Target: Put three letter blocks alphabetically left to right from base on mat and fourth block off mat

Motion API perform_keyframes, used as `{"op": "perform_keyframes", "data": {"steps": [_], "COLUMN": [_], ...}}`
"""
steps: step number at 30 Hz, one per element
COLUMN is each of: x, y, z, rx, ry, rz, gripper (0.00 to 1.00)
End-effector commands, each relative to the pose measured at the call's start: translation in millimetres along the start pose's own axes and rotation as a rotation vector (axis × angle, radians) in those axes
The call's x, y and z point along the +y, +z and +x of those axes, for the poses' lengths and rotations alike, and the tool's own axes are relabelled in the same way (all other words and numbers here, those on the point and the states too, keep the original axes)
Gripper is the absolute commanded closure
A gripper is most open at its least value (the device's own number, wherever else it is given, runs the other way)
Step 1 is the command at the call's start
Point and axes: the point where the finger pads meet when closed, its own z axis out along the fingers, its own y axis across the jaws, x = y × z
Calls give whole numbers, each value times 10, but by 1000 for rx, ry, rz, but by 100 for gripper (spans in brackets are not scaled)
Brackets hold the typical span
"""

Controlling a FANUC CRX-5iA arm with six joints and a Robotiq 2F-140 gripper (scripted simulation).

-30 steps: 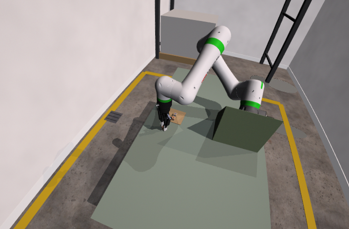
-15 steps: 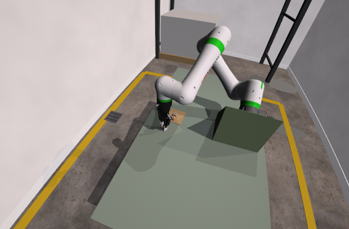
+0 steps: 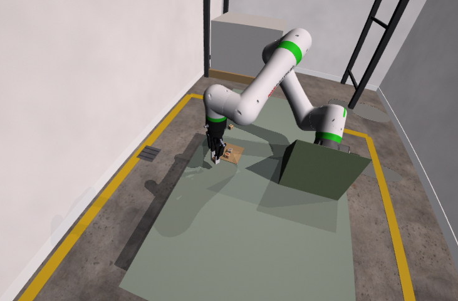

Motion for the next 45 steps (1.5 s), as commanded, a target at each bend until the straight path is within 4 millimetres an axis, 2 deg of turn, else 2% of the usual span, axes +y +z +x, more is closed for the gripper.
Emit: {"op": "perform_keyframes", "data": {"steps": [1,5,14,16,18,20,22,33,35,36,38,45], "x": [-4,-4,-9,-107,-107,-307,-353,-640,-640,-667,-687,-689], "y": [-190,-300,-307,-331,-331,-368,-373,-369,-369,-361,-353,-352], "z": [4,4,13,183,183,586,692,1588,1588,1717,1829,1839], "rx": [2,2,2,1,1,0,0,1,1,2,2,2], "ry": [1,1,-2,-54,-54,-173,-203,-454,-454,-490,-521,-523], "rz": [0,0,0,-1,-1,-1,-2,-1,-1,-1,-1,-1], "gripper": [87,87,87,87,87,87,87,87,87,87,87,87]}}
